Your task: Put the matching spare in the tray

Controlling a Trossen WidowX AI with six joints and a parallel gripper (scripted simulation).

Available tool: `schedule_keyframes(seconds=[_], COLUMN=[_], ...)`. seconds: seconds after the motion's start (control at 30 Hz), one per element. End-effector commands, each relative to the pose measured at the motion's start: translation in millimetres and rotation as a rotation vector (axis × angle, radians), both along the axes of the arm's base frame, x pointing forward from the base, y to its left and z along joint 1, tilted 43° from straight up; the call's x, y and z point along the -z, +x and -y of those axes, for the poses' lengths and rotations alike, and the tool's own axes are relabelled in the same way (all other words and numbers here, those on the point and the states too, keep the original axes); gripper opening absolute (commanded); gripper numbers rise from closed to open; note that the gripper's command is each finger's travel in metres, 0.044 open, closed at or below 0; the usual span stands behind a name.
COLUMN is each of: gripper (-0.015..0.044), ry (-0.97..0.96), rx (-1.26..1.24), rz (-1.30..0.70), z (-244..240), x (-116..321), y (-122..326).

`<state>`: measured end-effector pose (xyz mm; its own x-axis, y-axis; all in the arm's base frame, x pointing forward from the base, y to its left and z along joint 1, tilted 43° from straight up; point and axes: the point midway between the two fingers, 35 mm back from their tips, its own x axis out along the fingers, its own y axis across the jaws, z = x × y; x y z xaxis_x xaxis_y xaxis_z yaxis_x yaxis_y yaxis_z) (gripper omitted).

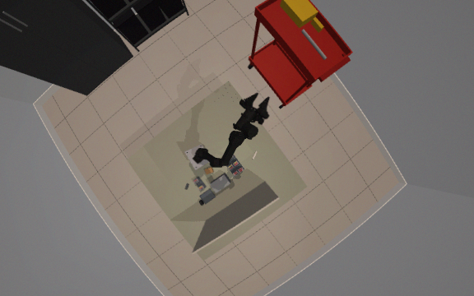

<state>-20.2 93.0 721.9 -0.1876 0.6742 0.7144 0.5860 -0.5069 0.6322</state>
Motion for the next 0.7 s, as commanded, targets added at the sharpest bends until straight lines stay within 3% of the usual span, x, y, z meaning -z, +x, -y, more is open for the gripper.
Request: schedule_keyframes(seconds=[0.0, 0.23, 0.67], gripper=[0.0426, 0.0440, 0.0440], ry=[0.000, -0.013, -0.230], rx=[0.000, 0.028, 0.475], rz=[0.000, 0.019, 0.393], z=[0, -6, -113], x=[0, 3, 54], y=[0, -3, -13])
